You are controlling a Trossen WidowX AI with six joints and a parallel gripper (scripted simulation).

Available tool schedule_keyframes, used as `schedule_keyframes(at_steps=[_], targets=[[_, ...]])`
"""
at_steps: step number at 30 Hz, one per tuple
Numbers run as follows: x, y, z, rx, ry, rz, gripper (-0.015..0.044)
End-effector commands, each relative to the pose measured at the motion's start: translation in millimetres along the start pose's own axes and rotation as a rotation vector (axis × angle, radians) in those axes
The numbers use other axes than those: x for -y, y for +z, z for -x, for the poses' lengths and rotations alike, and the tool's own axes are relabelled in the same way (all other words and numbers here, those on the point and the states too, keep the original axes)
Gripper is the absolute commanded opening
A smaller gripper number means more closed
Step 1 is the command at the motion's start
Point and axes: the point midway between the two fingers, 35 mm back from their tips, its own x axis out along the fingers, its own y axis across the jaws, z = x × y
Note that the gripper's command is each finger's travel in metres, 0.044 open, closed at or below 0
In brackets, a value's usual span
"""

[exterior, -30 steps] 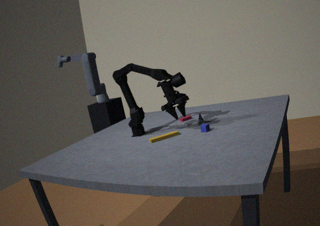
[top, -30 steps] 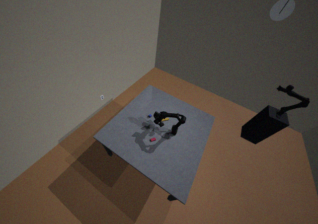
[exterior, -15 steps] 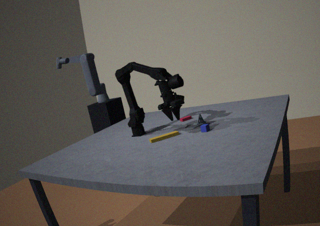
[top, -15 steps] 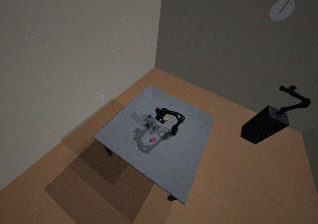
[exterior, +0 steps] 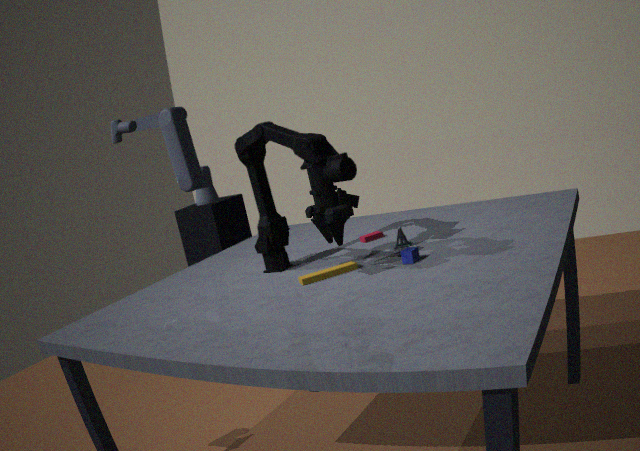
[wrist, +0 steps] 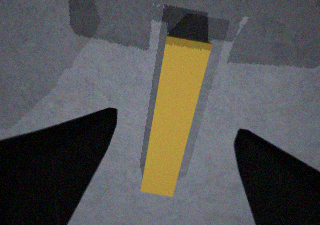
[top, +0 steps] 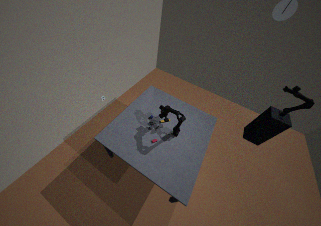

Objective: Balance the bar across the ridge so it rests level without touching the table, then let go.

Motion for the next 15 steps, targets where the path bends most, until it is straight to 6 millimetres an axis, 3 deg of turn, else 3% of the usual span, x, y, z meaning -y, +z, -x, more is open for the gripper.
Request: schedule_keyframes(at_steps=[1, 5, 12, 15], targets=[[3.8, -8.5, 2.0, -0.002, 0.021, -0.021, 0.0315], [4.3, -8.9, -4.7, -0.003, 0.022, -0.022, 0.0315], [3.0, -9.2, -41.9, -0.003, 0.023, -0.022, 0.0315], [2.8, -9.2, -43.1, -0.003, 0.023, -0.022, 0.0315]])
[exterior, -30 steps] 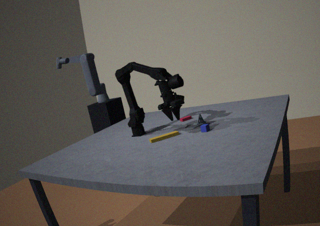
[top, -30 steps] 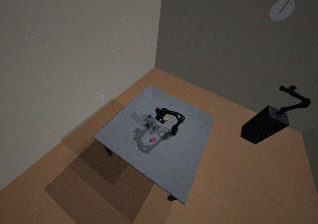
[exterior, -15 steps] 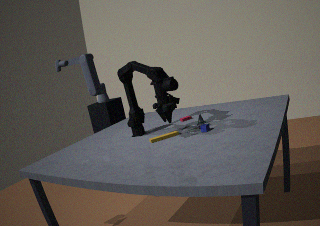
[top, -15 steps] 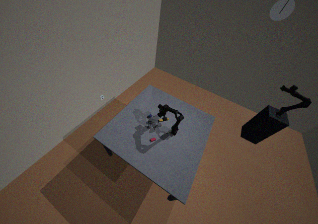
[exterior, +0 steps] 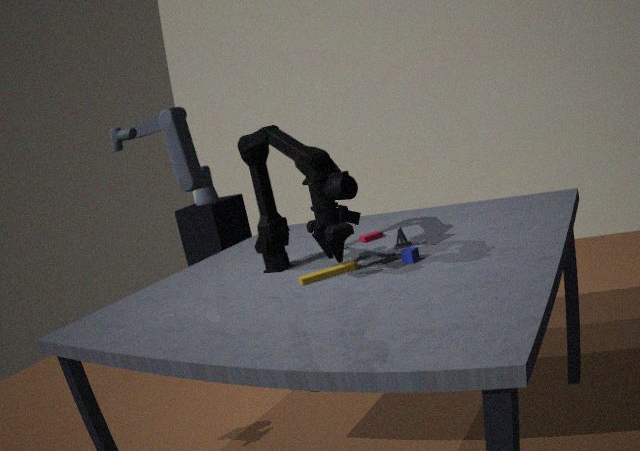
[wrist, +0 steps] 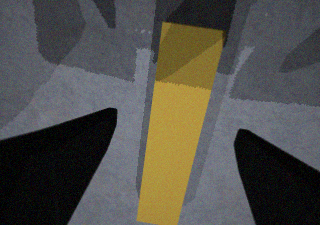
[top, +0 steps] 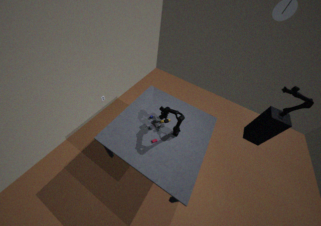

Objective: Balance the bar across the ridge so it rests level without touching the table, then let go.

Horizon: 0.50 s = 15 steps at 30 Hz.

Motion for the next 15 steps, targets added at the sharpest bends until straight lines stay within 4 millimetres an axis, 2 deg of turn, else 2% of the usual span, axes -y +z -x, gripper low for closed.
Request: schedule_keyframes(at_steps=[1, 15], targets=[[0.2, 0.5, -4.1, 0.005, -0.004, 0.005, 0.0315], [0.4, 0.7, -24.0, 0.005, -0.004, 0.005, 0.0315]])
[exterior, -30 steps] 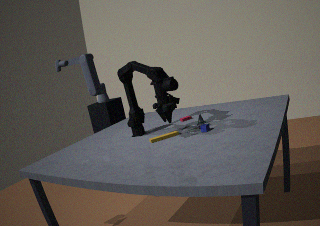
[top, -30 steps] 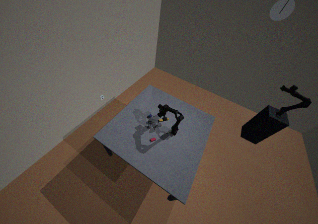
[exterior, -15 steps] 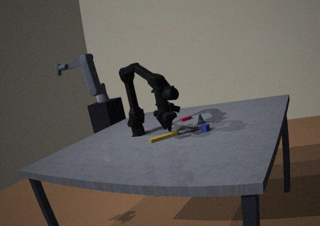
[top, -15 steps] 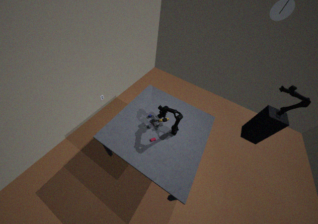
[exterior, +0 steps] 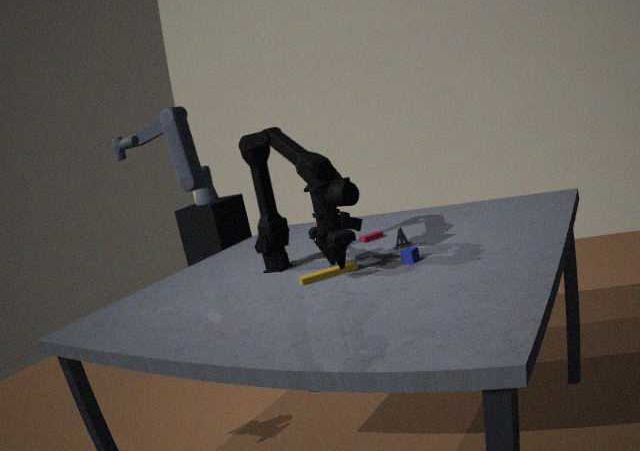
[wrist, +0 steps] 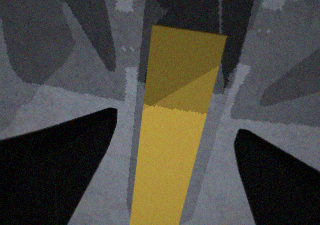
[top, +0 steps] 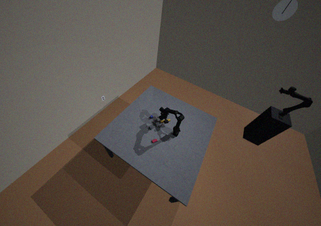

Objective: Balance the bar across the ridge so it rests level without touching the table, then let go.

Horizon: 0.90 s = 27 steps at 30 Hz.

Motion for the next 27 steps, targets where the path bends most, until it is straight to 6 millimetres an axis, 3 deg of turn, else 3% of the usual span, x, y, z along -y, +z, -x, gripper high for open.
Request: schedule_keyframes(at_steps=[1, 18, 24, 27], targets=[[-1.9, -0.3, -7.5, 0.000, 0.008, 0.005, 0.0315], [-2.1, -0.4, -11.5, 0.000, 0.008, 0.005, 0.0315], [-1.9, -0.8, -11.0, -0.003, 0.007, 0.000, 0.0157], [-1.9, -0.8, -11.0, -0.003, 0.007, 0.000, 0.0137]])
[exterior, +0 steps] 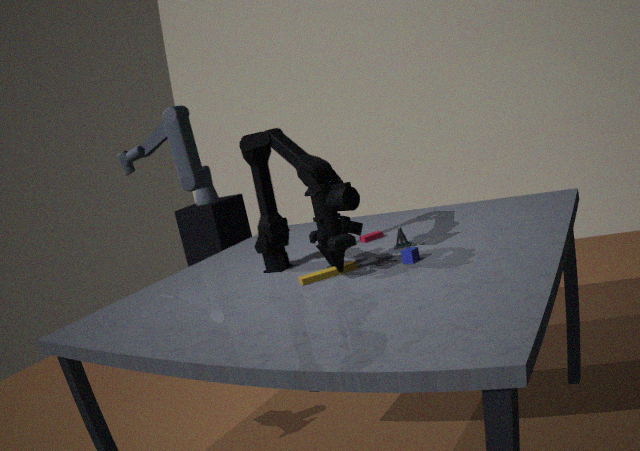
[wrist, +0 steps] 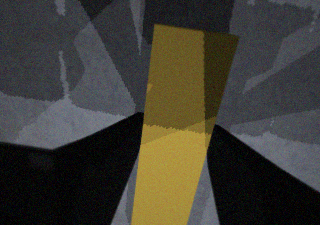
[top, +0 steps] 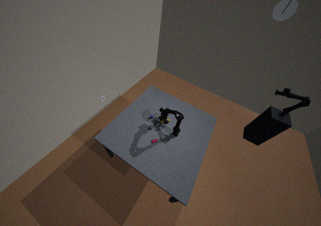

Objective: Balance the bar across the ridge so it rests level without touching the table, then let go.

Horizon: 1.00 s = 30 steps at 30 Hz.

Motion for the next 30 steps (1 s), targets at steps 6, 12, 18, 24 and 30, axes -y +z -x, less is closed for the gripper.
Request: schedule_keyframes(at_steps=[6, 12, 18, 24, 30], targets=[[0.3, 0.2, 1.6, 0.000, 0.000, 0.000, 0.0058], [2.7, 1.2, 15.9, 0.001, 0.000, 0.001, 0.0000], [4.4, 1.9, 30.9, 0.001, 0.000, 0.001, 0.0000], [5.2, 2.3, 46.1, 0.002, 0.000, 0.002, 0.0000], [5.1, 2.3, 61.5, 0.002, 0.000, 0.003, 0.0000]])
